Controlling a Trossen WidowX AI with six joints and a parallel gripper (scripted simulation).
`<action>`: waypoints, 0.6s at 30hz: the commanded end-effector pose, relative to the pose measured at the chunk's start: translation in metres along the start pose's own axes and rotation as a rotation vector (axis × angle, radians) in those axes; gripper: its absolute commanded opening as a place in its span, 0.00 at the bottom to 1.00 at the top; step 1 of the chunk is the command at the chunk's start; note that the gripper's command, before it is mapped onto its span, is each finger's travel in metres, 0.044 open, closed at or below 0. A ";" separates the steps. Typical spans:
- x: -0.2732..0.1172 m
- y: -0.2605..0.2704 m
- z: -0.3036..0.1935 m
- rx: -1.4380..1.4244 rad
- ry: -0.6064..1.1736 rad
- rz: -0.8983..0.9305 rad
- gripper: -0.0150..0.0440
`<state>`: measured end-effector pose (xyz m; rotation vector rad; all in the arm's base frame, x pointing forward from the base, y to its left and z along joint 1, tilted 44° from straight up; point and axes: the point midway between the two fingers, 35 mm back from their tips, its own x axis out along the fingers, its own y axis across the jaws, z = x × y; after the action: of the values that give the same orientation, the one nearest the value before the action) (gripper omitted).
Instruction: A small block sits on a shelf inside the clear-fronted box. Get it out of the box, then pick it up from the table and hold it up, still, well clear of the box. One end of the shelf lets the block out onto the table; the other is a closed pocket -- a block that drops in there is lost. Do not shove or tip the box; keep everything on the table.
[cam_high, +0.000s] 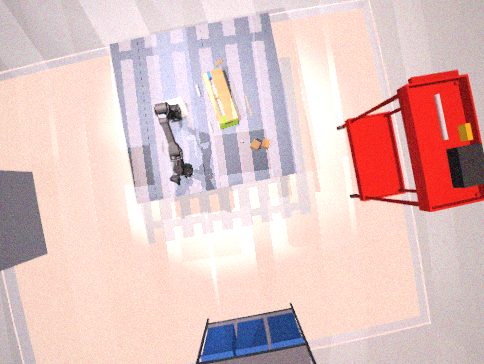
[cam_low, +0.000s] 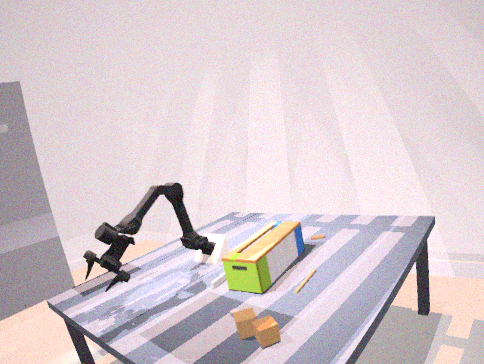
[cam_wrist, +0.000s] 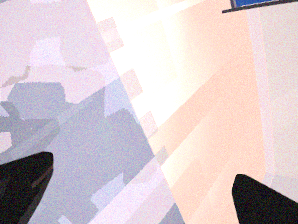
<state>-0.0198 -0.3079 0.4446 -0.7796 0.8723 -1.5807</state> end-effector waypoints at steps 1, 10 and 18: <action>0.001 0.037 0.035 0.138 -0.080 0.143 0.93; -0.041 0.135 0.123 0.420 -0.200 0.556 0.93; -0.125 0.212 0.183 0.573 -0.191 0.945 0.93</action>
<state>0.2279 -0.2607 0.3635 -0.1585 0.4796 -0.9084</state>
